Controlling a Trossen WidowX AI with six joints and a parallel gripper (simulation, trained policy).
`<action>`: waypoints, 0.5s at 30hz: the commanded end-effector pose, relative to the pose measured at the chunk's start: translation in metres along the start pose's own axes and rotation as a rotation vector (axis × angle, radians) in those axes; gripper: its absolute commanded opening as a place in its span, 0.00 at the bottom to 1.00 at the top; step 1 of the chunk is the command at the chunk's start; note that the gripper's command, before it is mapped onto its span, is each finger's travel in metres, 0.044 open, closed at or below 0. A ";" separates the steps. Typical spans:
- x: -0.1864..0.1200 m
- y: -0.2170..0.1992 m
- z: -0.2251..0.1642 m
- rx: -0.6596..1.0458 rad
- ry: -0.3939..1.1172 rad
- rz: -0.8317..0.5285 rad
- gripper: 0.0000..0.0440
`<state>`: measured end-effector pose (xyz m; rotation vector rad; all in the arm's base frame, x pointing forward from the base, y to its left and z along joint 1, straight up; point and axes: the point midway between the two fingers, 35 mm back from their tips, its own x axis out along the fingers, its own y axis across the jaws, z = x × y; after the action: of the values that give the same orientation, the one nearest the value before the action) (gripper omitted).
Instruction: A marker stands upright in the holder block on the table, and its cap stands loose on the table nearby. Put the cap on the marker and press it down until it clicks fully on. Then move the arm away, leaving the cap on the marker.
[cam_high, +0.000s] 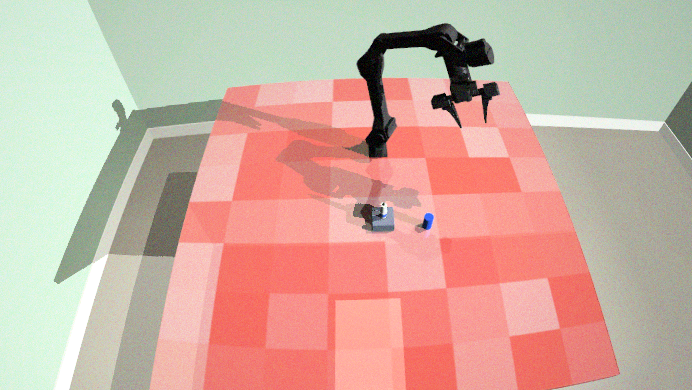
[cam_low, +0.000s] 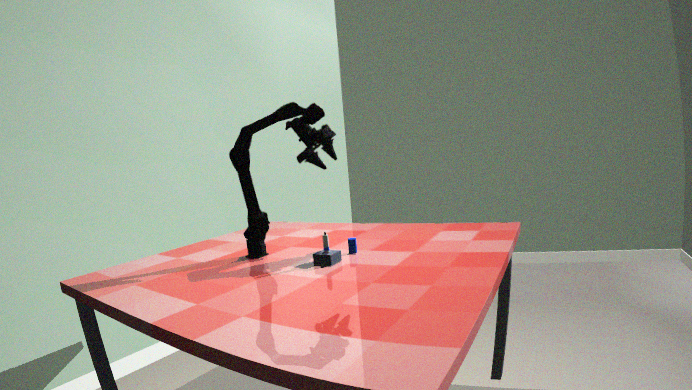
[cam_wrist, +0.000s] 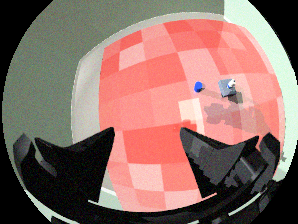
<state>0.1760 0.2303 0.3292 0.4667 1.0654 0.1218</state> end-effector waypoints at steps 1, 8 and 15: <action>0.008 0.000 0.001 0.029 0.017 -0.025 0.76; 0.025 0.000 0.004 0.076 0.047 -0.073 0.77; 0.041 -0.002 0.006 0.124 0.076 -0.120 0.77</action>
<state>0.1979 0.2394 0.3019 0.5000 1.1602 -0.0083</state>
